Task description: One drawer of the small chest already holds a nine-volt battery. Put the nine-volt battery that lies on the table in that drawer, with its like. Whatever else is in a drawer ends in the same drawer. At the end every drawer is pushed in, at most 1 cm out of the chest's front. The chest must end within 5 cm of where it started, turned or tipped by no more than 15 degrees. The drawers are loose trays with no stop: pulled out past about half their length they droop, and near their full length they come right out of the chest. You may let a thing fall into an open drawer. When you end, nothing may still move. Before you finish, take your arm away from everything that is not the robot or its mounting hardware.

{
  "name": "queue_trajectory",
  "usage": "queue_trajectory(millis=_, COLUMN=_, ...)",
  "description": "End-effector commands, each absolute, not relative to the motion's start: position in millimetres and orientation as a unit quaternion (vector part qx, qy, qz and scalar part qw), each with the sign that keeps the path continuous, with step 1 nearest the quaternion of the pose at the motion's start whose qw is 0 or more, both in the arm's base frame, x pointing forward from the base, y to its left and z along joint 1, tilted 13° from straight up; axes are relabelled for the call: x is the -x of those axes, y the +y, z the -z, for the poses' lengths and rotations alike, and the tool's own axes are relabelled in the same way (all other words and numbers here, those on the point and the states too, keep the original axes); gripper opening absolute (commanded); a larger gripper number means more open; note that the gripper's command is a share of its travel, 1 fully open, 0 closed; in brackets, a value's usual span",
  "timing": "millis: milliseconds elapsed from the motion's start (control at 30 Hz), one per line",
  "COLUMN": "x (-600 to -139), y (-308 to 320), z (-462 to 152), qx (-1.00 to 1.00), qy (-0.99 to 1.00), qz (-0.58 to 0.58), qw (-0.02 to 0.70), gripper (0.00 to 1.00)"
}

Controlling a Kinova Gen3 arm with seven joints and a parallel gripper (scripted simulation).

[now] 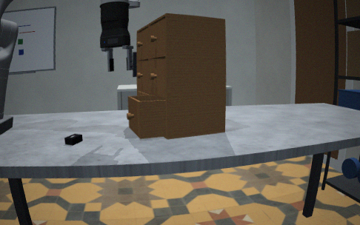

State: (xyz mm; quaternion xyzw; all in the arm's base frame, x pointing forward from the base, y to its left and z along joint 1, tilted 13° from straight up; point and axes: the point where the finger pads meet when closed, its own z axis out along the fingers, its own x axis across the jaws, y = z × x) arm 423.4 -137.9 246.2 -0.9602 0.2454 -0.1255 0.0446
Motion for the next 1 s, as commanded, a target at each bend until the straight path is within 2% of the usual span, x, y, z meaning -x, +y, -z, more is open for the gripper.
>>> queue_trajectory(millis=0, x=-425.2, y=-136.3, z=-245.4, qx=0.956, qy=0.260, qz=0.125, qw=0.046, gripper=1.00)
queue_trajectory(millis=967, x=-439.8, y=-134.7, z=-236.3, qx=0.890, qy=0.435, qz=0.118, qw=0.068, gripper=1.00)
